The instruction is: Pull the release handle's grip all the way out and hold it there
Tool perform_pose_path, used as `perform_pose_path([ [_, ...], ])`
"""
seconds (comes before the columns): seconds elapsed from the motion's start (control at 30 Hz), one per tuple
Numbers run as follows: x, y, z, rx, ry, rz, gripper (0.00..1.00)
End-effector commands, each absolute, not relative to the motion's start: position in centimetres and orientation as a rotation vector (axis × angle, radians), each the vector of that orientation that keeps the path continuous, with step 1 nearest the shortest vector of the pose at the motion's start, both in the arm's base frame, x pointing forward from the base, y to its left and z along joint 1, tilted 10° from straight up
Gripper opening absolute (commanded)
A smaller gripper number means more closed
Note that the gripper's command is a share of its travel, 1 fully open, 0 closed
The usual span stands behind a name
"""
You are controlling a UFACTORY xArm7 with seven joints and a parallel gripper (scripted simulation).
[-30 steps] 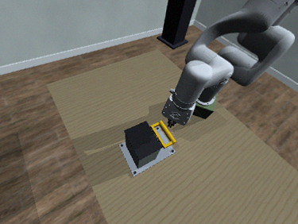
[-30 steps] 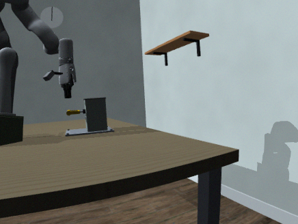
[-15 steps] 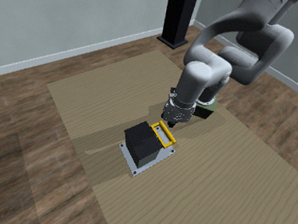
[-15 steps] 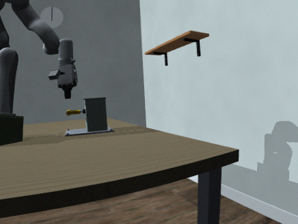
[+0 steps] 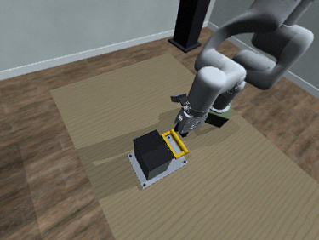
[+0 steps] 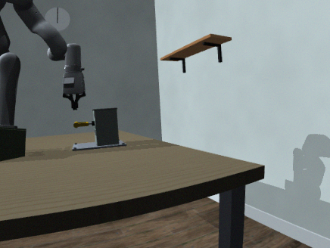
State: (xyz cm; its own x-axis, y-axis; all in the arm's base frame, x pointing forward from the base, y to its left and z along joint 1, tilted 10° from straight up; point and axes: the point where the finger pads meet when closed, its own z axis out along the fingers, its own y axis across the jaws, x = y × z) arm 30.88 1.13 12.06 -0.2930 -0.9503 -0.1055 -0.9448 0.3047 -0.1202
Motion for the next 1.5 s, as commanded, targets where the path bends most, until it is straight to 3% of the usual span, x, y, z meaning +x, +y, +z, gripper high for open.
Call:
perform_pose_path([
  [0.0, 30.99, 1.13, 12.13, -1.857, 2.328, -0.049, 0.00],
  [0.1, 30.99, 1.13, 12.13, -1.863, 2.324, -0.049, 0.00],
  [0.13, 30.99, 1.13, 12.13, -1.863, 2.324, -0.049, 0.51],
  [1.47, 31.00, 1.13, 12.10, -1.863, 2.324, -0.049, 0.51],
])
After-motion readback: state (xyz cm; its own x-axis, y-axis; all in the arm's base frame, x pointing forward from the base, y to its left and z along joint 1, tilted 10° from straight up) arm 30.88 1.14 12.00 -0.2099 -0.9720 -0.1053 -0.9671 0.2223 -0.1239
